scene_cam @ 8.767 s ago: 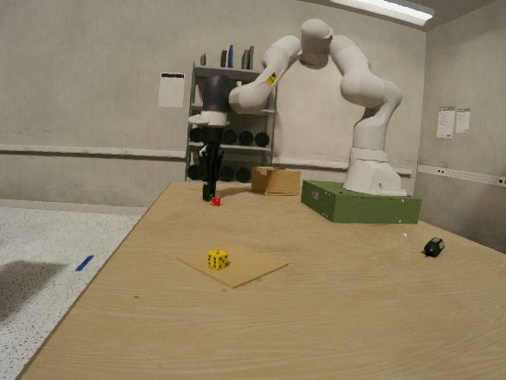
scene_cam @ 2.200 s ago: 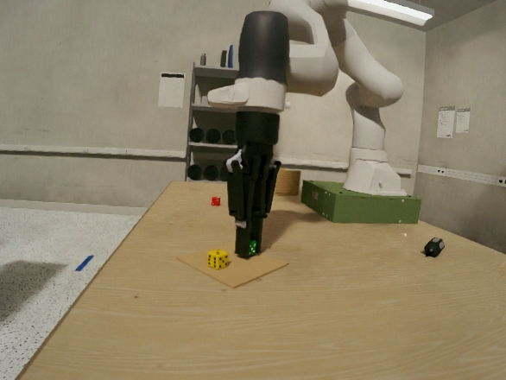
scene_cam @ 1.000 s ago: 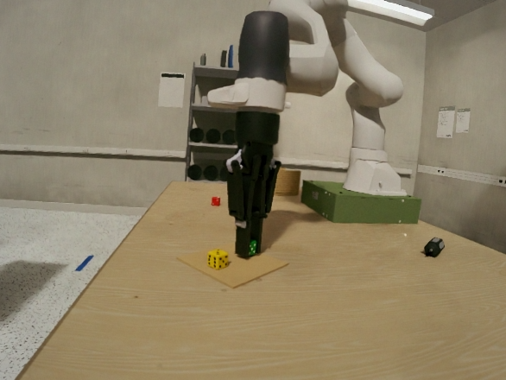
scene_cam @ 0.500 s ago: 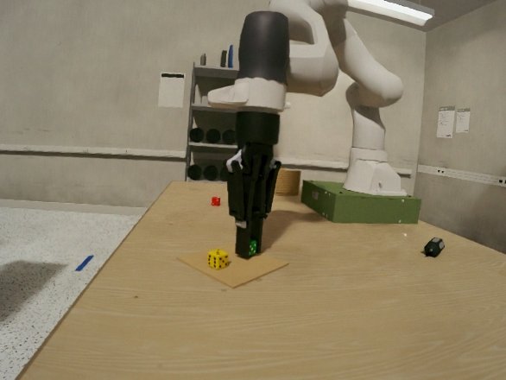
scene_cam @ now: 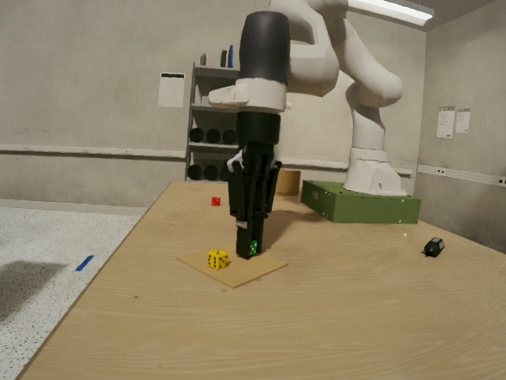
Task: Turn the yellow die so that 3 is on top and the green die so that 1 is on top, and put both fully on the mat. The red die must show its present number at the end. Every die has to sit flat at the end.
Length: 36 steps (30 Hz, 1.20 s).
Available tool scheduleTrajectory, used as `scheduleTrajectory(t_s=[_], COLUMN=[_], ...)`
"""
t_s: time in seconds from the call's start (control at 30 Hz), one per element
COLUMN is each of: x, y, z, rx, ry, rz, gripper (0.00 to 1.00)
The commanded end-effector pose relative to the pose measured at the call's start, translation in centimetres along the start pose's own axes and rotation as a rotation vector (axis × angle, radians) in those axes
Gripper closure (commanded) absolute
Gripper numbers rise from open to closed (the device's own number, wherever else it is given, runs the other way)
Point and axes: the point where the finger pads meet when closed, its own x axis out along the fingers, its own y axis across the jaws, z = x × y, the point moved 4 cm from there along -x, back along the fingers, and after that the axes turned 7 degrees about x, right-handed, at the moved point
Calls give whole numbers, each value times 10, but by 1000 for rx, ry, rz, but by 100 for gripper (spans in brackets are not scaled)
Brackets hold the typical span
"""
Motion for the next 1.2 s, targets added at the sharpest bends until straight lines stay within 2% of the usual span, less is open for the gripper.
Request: scheduleTrajectory(t_s=[0.0,1.17], x=[0,4], y=[0,0], z=[0,0], rx=[6,6], ry=[0,0], rz=[-1,-1], gripper=[79,79])
